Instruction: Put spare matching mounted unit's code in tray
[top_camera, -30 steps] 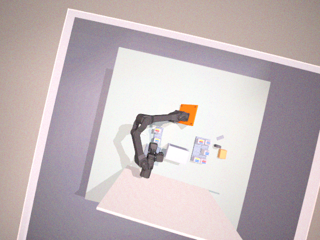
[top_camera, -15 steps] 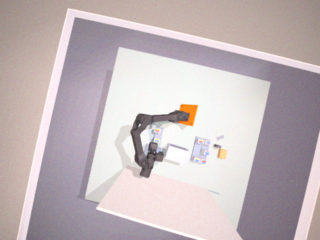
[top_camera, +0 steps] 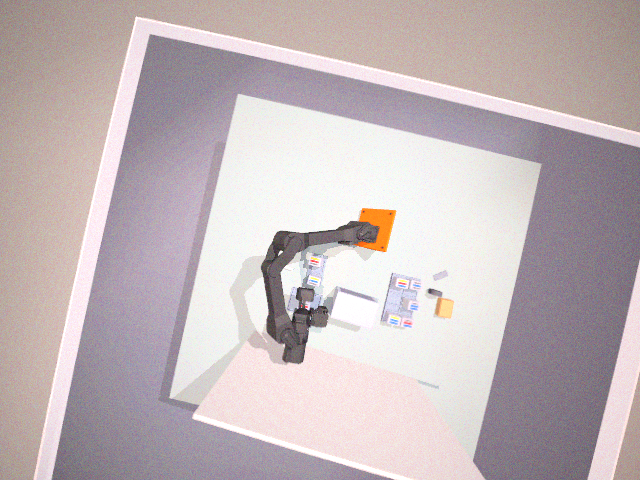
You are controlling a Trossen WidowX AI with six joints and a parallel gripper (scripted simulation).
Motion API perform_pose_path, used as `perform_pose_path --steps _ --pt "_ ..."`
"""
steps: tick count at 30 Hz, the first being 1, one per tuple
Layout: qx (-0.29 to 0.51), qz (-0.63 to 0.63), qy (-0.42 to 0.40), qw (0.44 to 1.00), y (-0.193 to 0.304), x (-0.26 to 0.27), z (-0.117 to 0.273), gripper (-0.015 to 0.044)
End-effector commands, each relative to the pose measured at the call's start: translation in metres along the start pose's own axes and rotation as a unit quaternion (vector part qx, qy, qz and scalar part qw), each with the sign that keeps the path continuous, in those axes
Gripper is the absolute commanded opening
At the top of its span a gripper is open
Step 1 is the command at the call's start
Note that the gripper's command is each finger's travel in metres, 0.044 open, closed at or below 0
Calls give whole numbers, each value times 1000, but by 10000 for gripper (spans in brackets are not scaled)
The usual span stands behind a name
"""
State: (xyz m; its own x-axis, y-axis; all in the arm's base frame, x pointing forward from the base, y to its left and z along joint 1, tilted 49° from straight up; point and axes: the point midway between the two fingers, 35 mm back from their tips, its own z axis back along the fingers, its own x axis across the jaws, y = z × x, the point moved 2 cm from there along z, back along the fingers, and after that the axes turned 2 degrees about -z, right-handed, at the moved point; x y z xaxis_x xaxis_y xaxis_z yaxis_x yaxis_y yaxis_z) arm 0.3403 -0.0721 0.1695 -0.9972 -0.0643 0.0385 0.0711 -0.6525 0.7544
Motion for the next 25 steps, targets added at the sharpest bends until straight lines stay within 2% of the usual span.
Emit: perform_pose_path --steps 1,25 --pt "7 29 12 999 1 3 66 440" --pt "8 32 10 999 0 4 63 440"
